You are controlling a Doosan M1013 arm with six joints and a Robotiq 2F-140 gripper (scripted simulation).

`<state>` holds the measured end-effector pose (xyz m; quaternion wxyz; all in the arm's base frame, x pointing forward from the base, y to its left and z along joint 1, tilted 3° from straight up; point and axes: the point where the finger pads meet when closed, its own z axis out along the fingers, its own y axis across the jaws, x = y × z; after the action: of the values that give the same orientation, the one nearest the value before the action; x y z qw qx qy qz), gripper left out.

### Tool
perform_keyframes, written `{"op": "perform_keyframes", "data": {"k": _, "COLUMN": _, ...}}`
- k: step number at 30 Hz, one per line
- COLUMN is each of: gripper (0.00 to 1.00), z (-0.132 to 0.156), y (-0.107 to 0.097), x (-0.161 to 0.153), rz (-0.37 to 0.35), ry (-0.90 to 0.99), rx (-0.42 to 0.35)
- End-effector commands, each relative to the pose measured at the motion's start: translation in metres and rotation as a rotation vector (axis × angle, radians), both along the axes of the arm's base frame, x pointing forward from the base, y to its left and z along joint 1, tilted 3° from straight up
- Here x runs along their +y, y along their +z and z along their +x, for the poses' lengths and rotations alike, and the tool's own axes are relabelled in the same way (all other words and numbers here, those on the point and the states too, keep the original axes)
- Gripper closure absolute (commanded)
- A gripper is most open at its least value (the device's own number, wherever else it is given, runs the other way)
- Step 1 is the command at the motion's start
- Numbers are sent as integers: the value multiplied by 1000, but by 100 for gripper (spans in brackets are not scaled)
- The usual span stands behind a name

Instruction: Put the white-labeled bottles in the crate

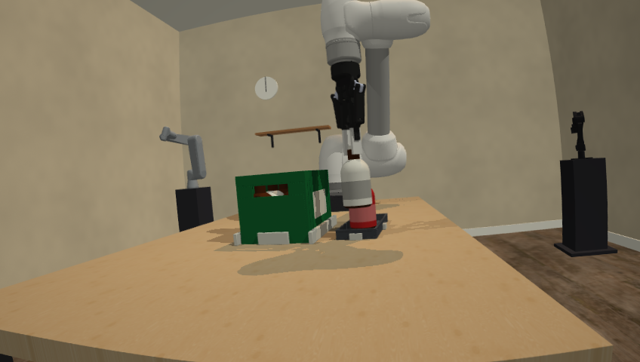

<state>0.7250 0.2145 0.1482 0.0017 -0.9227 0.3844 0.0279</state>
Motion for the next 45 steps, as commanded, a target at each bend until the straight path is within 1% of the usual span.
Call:
{"op": "perform_keyframes", "data": {"k": 1, "gripper": 100, "z": 0, "y": 3, "x": 0, "rz": 0, "ry": 0, "rx": 0}}
{"op": "perform_keyframes", "data": {"k": 16, "gripper": 100, "z": 1, "y": 11, "x": 0, "rz": 0, "ry": 0, "rx": 0}}
{"op": "perform_keyframes", "data": {"k": 45, "gripper": 100, "z": 1, "y": 12, "x": 0, "rz": 0, "ry": 0, "rx": 0}}
